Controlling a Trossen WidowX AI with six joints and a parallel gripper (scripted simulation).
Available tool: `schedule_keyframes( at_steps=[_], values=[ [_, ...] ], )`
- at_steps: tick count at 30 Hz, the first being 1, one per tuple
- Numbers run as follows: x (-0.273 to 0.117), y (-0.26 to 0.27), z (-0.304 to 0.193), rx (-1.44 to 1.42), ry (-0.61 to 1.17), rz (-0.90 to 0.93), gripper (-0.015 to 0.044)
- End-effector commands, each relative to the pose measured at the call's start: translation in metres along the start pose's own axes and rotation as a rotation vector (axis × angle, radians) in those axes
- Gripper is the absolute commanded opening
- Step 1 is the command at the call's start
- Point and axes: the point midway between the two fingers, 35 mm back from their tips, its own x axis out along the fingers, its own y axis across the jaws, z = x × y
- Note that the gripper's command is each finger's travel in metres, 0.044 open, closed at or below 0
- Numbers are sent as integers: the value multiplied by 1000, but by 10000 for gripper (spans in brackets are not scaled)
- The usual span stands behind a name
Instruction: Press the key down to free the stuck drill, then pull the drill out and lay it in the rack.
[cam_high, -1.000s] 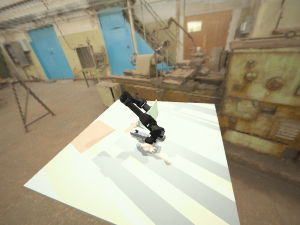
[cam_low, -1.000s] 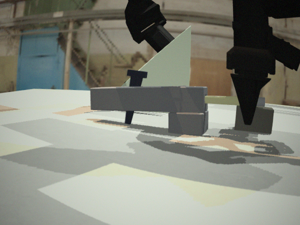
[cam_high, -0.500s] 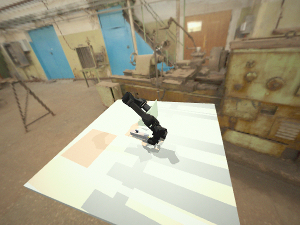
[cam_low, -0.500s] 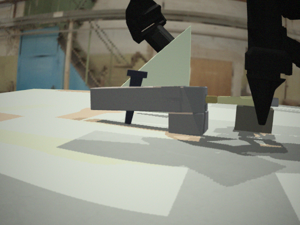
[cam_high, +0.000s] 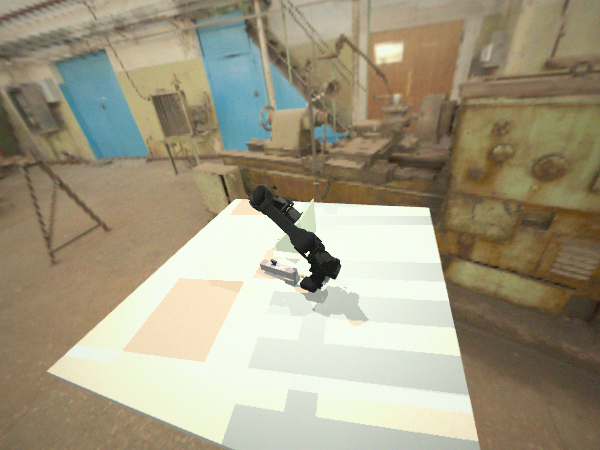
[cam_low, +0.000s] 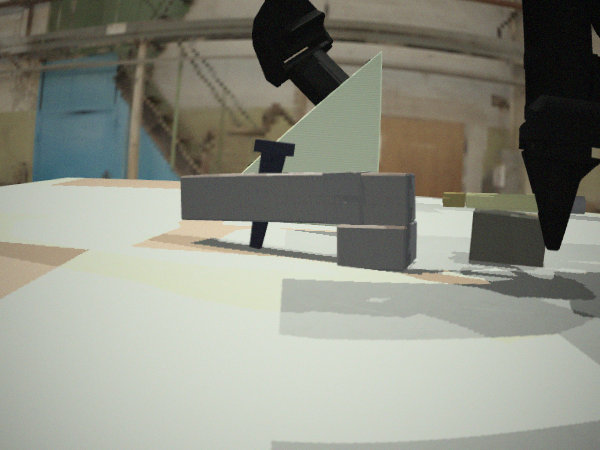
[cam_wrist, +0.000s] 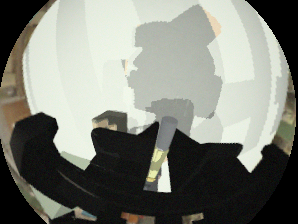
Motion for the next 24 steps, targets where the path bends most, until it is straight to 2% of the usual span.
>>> schedule_keyframes(
  at_steps=[1, 24],
  values=[
    [1, 2, 10, 1, 0, 4, 0],
    [-10, 2, 4, 1, 0, 4, 0]
  ],
)
